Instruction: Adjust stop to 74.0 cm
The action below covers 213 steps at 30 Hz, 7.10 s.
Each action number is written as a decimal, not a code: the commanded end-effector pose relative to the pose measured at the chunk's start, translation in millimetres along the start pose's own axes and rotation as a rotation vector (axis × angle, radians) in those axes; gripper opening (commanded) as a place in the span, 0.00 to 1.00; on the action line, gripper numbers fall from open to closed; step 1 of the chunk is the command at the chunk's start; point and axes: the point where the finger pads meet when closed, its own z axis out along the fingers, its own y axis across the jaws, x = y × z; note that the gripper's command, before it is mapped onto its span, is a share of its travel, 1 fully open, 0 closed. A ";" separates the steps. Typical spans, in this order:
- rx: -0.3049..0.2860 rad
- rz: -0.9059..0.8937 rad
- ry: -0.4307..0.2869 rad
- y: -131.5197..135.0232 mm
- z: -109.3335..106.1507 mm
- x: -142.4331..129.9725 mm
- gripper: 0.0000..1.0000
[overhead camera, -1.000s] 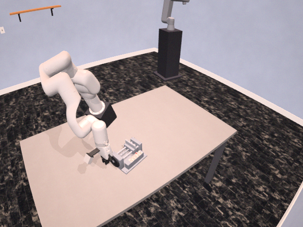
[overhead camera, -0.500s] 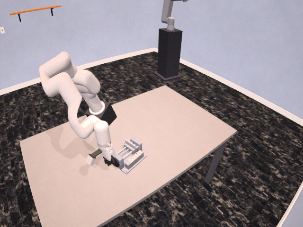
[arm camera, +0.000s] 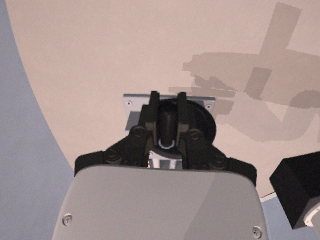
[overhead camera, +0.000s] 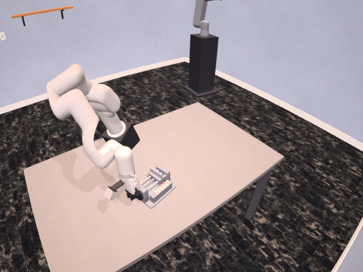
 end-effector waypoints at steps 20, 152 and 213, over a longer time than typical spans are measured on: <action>0.000 0.000 0.001 -7.7 4.3 0.1 0.06; 0.000 0.000 0.001 -19.3 36.4 0.2 0.06; 0.000 0.000 0.001 44.2 26.1 0.2 0.06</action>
